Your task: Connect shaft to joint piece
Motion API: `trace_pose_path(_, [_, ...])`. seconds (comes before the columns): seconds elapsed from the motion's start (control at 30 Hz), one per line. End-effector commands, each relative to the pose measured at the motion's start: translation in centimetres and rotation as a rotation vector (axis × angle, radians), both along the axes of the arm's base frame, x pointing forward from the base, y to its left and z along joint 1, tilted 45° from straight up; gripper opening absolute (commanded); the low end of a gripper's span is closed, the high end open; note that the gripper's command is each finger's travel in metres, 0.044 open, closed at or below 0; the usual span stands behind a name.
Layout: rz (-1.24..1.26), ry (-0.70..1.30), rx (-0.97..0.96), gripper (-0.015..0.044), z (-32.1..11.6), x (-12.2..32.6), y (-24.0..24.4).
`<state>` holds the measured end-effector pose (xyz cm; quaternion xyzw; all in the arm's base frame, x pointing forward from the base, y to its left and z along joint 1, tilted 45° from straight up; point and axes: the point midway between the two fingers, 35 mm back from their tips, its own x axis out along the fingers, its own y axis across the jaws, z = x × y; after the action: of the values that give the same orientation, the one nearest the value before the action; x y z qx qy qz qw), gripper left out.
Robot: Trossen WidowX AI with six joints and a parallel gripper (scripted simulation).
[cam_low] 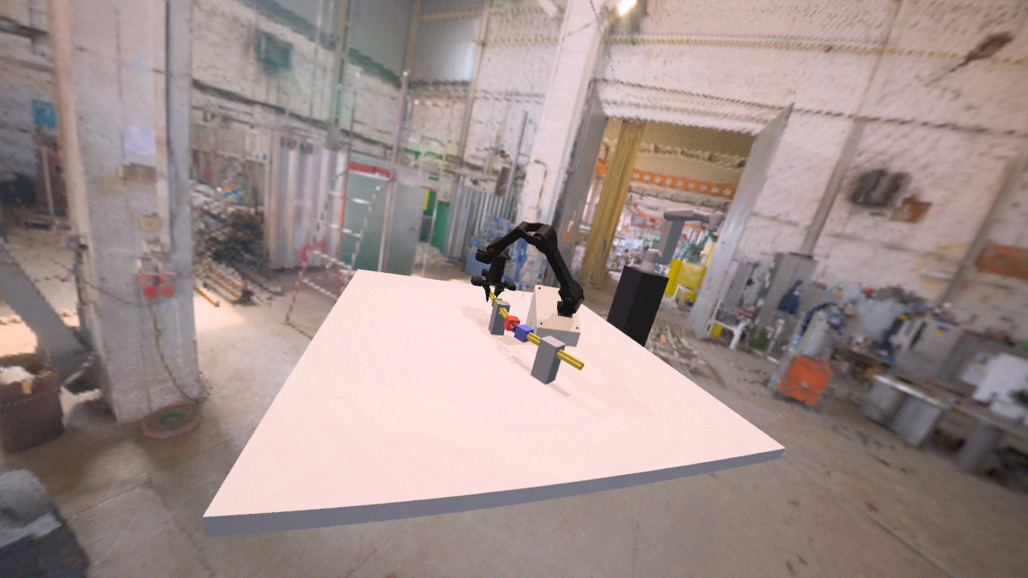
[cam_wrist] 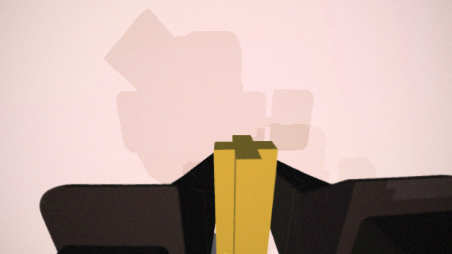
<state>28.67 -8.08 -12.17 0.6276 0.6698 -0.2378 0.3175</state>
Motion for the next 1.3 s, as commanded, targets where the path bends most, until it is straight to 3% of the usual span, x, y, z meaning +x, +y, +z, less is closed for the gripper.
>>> trace_pose_path(0.0, [-0.003, 0.001, 0.002, 0.0000, 0.4, -0.1, 0.5])
trace_pose_path(1.13, [0.001, 0.003, -0.003, 0.0000, 2.5, -0.5, 2.7])
trace_pose_path(1.2, [0.001, 0.003, -0.003, 0.0052, 2.5, -0.5, 2.7])
trace_pose_path(1.27, [0.001, 0.003, -0.003, 0.0067, 2.5, -0.5, 2.7])
